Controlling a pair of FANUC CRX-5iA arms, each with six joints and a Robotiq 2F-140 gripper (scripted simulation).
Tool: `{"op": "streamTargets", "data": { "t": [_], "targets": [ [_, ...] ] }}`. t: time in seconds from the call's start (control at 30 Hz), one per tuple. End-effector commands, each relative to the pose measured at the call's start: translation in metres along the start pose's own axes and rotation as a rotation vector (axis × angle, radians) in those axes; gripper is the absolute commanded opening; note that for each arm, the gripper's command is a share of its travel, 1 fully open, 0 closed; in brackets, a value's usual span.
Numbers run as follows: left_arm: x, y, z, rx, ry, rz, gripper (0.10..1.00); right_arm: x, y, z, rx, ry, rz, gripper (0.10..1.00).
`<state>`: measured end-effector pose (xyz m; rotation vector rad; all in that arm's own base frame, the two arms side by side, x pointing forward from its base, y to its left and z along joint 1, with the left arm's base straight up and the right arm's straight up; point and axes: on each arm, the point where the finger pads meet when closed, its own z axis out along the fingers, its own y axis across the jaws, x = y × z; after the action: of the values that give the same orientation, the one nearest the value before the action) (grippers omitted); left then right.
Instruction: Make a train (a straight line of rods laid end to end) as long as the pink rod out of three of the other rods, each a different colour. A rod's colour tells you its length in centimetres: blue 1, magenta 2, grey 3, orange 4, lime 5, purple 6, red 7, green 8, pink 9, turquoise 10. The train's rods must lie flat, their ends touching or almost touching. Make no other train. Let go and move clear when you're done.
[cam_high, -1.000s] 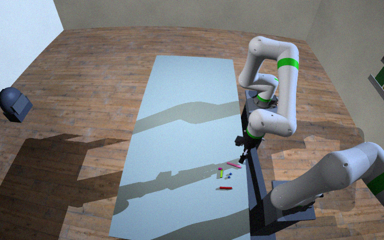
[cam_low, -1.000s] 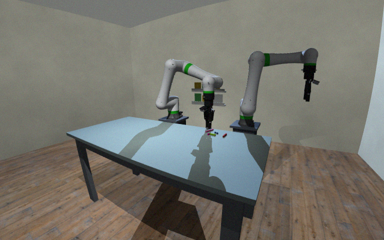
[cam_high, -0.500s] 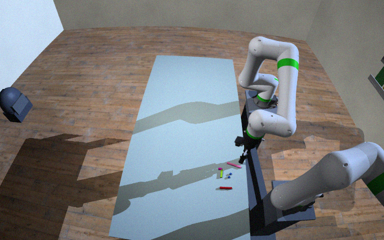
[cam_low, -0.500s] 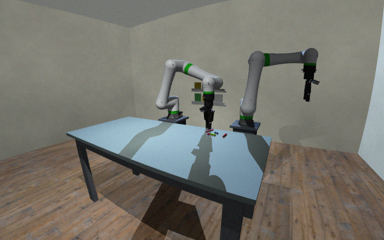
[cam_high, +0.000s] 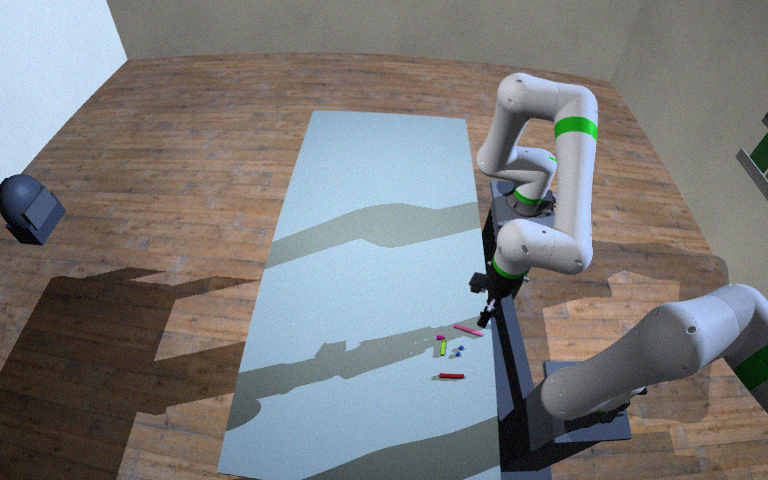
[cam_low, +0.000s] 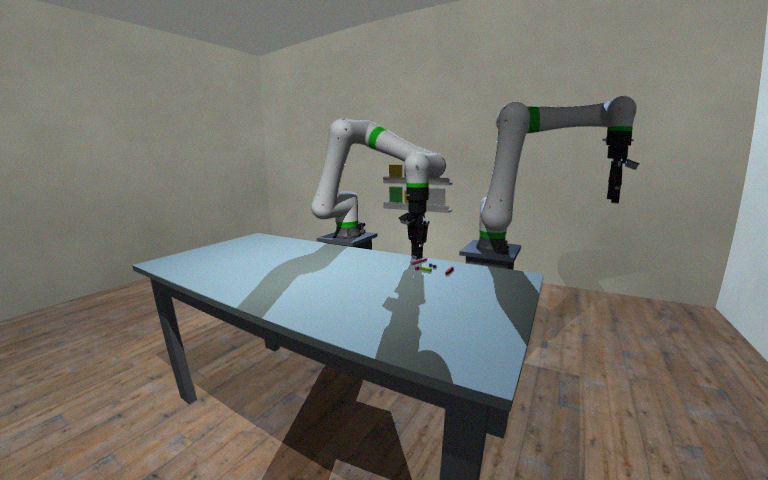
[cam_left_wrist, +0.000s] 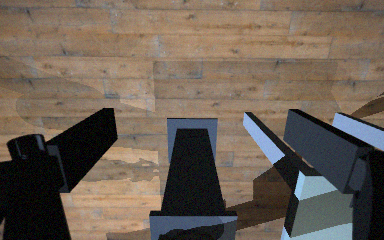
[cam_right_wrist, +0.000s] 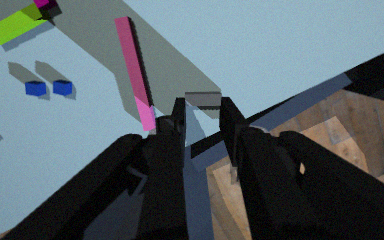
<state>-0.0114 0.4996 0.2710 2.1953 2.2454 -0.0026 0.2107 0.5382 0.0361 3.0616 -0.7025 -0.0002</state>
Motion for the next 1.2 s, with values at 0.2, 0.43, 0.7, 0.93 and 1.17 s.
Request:
{"op": "streamTargets", "data": {
  "t": [0.2,0.43,0.7,0.93,1.17],
  "targets": [
    [0.0003,0.0002,-0.001,0.0,0.002,0.0,1.0,0.0,-0.0006,-0.001,0.002,0.0,0.0,0.243],
    [0.0003,0.0002,-0.001,0.0,0.002,0.0,1.0,0.0,-0.0006,-0.001,0.002,0.0,0.0,0.265],
    [0.0003,0.0002,-0.001,0.0,0.002,0.0,1.0,0.0,-0.0006,-0.001,0.002,0.0,0.0,0.308],
    [0.0003,0.0002,-0.001,0.0,0.002,0.0,1.0,0.0,-0.0006,-0.001,0.002,0.0,0.0,0.351],
    [0.0003,0.0002,-0.001,0.0,0.002,0.0,1.0,0.0,-0.0006,-0.001,0.002,0.0,0.0,0.351]
  ]
}}
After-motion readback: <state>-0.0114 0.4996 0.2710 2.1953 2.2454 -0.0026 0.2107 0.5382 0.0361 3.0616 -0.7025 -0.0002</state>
